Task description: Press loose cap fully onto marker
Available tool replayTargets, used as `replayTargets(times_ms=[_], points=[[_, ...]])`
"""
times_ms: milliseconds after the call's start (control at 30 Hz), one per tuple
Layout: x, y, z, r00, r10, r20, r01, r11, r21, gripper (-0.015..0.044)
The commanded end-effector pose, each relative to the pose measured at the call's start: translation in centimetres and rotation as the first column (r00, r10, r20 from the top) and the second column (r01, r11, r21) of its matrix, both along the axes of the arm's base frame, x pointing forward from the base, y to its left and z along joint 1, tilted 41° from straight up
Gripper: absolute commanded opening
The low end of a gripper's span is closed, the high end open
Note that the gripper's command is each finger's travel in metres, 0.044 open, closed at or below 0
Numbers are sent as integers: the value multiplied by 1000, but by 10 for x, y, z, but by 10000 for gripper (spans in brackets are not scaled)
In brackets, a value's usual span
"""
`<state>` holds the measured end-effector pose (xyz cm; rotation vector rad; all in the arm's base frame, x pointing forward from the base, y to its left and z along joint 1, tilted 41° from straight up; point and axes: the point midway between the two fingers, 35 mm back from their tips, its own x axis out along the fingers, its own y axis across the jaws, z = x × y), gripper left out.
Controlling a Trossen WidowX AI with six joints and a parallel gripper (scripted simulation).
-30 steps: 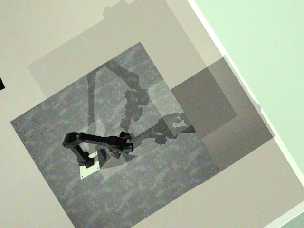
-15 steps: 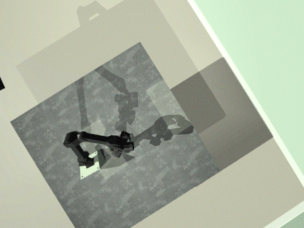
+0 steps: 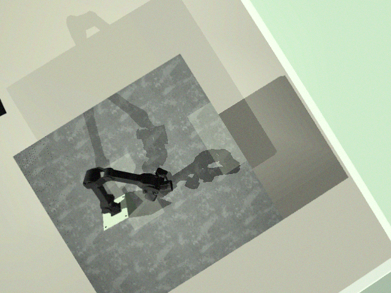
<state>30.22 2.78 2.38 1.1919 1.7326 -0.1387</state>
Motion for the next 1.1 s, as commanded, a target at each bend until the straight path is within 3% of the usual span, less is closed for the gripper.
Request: replayTargets(times_ms=[0,467,1000,1067], points=[[-2,5,-6,1000,-3,-4,3,1000,3,0],[-2,7,-7,1000,-3,-4,3,1000,4,0],[-2,6,-7,1000,0,-3,0,1000,0,420],[-2,6,-7,1000,0,-3,0,1000,0,440]])
